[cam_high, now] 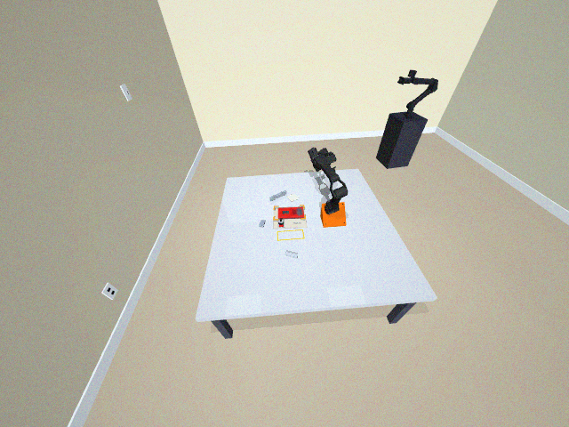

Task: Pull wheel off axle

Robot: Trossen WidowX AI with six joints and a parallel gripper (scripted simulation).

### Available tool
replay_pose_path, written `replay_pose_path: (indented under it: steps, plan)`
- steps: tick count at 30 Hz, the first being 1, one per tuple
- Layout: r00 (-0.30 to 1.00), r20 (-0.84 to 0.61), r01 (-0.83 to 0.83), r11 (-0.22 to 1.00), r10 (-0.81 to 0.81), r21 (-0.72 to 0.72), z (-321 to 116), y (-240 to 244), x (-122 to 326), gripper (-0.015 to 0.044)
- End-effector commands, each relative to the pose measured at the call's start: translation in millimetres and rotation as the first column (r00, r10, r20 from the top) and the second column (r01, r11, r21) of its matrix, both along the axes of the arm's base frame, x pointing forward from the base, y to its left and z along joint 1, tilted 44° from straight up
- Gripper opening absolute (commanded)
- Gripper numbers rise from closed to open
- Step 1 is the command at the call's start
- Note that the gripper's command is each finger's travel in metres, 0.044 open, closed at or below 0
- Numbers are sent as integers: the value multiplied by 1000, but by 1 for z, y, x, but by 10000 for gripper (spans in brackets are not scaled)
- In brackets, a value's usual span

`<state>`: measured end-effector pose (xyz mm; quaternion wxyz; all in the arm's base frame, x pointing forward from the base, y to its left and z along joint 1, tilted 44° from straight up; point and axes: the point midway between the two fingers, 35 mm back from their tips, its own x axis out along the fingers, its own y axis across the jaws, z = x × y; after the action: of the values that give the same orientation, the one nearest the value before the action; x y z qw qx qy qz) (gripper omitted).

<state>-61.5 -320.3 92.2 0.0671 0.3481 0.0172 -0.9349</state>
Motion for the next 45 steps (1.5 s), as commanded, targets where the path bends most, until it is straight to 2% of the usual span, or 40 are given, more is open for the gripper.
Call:
replay_pose_path:
  steps: [1,4,13,21,30,38,40,45]
  plan:
    - [1000,7,-5,1000,5,4,-1,0,2,374]
    - [992,100,-84,995,79,54,-12,-3,32,300]
    - [851,437,-411,886,290,214,-45,16,148,300]
    - [647,681,-661,697,342,279,-59,64,239,300]
    - [351,910,-878,416,222,237,-51,149,338,300]
    - [130,991,-976,172,-17,131,-27,242,402,300]
    - [102,993,-985,136,-64,110,-22,258,410,300]
    - [98,993,-985,132,-70,107,-21,260,411,300]
